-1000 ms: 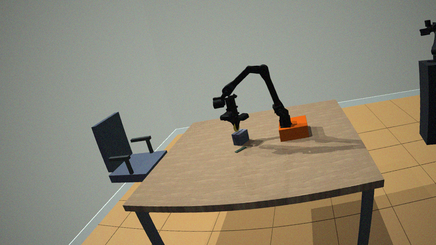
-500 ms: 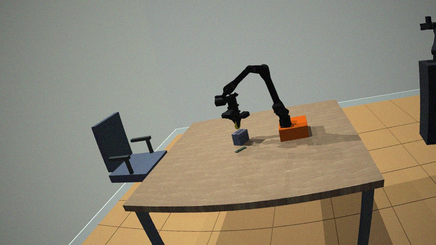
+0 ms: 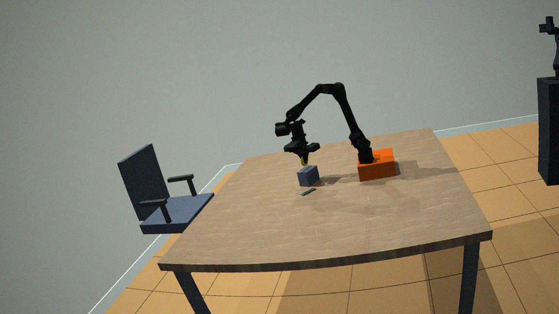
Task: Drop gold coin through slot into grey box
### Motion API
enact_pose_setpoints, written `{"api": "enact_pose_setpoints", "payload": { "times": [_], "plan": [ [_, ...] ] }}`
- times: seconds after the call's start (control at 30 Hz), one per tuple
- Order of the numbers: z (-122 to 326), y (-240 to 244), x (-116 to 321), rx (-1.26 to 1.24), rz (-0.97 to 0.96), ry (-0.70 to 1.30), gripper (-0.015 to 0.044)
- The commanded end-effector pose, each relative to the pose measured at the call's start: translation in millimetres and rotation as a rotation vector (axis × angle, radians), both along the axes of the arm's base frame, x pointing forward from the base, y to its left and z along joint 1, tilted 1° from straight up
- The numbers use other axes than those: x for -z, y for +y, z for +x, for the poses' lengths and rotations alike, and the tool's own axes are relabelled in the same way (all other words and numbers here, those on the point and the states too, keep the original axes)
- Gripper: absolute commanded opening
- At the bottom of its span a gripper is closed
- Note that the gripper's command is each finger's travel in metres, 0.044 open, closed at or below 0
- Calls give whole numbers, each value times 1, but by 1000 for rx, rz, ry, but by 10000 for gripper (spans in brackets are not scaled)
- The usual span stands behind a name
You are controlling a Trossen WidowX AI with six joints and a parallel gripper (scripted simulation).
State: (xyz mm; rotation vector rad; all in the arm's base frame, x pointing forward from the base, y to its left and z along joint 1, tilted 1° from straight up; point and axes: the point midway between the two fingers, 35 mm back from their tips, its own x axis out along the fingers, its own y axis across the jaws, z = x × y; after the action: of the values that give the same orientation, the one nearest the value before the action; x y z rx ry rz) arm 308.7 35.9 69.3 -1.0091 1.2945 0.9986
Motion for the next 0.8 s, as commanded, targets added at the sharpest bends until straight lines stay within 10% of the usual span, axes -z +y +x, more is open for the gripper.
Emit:
{"api": "enact_pose_setpoints", "payload": {
  "times": [0.0, 0.77],
  "plan": [
    [0, -2, -1, 5, -1, 0, 0],
    [1, -6, 1, 1, -1, 2, 0]
  ]
}}
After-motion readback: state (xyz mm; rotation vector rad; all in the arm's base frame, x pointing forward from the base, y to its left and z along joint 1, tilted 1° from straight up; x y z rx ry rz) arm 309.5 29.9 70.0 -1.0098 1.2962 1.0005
